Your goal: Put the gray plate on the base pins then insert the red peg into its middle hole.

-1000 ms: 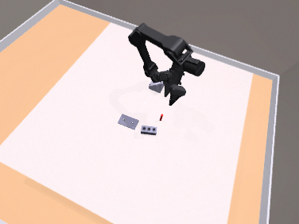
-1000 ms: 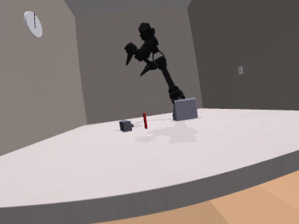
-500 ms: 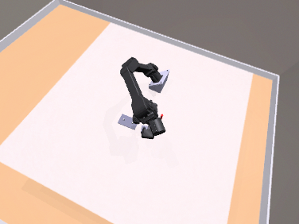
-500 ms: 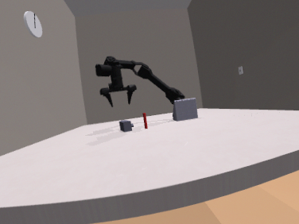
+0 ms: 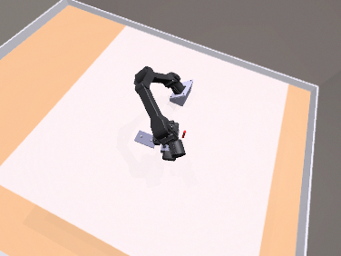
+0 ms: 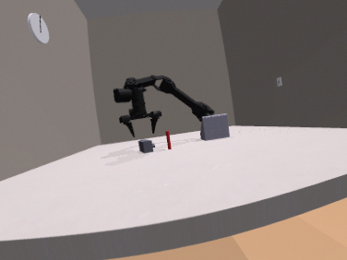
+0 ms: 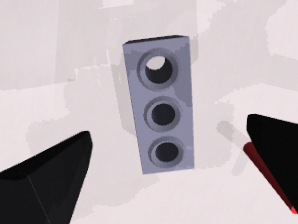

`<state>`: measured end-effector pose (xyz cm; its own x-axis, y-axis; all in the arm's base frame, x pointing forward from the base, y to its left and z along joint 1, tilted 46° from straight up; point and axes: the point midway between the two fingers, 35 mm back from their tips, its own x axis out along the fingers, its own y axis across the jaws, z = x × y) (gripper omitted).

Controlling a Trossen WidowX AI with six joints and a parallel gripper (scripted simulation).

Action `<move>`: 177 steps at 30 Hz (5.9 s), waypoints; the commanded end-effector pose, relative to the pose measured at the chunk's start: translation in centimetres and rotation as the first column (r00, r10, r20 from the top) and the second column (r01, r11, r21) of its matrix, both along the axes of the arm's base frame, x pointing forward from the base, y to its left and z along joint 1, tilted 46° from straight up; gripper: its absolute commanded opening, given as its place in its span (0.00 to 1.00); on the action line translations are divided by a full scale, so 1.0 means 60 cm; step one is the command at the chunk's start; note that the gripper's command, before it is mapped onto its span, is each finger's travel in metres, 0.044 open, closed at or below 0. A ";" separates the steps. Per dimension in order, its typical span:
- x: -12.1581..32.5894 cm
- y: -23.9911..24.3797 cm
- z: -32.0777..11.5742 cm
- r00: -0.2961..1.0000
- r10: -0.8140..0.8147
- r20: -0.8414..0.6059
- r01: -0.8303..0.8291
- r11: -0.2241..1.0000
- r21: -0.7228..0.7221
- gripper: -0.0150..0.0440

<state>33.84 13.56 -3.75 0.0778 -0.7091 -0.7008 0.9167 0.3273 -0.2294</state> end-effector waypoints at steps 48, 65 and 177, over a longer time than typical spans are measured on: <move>0.009 -0.080 -0.082 1.000 0.023 0.014 -0.023 1.000 0.002 0.96; 0.009 -0.080 -0.082 1.000 0.023 0.014 -0.023 1.000 0.002 0.37; 0.016 -0.187 0.153 0.965 -0.169 0.202 0.165 0.986 0.038 0.25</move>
